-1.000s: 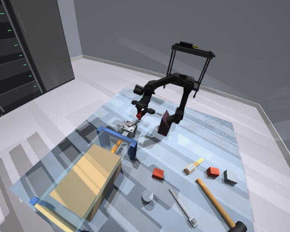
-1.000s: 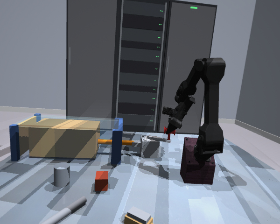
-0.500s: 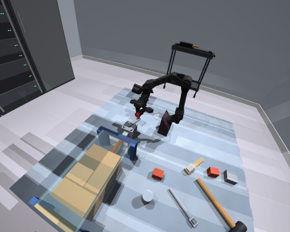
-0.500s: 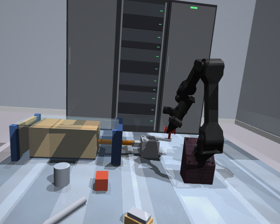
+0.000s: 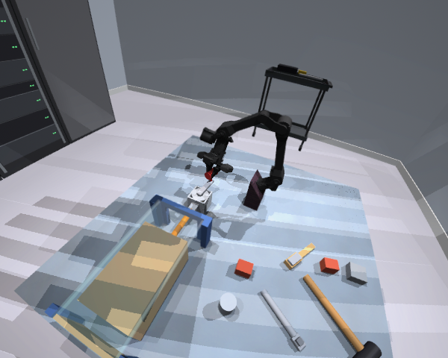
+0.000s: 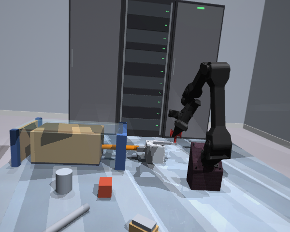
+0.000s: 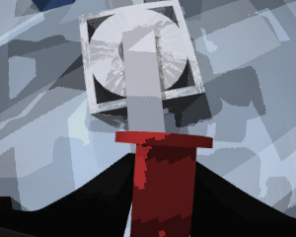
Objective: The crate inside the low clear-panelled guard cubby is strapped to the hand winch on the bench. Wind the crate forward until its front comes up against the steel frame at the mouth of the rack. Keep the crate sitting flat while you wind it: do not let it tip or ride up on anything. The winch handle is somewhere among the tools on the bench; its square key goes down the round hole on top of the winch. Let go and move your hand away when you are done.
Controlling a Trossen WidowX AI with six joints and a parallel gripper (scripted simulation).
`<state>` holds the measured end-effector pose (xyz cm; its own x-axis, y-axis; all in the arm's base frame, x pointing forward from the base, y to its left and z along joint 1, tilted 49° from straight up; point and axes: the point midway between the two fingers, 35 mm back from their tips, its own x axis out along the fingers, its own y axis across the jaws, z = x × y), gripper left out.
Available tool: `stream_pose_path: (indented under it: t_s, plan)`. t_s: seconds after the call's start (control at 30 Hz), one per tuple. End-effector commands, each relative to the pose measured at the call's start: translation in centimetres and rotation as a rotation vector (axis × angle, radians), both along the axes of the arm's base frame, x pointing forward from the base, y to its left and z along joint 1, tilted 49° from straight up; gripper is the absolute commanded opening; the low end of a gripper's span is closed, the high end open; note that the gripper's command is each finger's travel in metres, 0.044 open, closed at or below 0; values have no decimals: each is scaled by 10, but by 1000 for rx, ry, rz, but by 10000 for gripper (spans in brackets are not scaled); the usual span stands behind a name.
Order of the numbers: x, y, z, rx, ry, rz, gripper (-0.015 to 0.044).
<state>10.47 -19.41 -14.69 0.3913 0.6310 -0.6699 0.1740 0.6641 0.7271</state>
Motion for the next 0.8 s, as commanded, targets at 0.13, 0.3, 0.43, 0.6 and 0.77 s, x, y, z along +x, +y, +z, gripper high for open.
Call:
stream_pose_path:
  t_s: [0.13, 0.3, 0.43, 0.6, 0.77]
  plan:
    - [1, -9, -13, -19, -3, 11, 0]
    - [3, -13, -17, -19, -3, 11, 0]
    - [8, -23, -27, -20, -4, 11, 0]
    - [13, -30, -35, -21, -4, 11, 0]
    - [16, -34, -39, -22, -5, 11, 0]
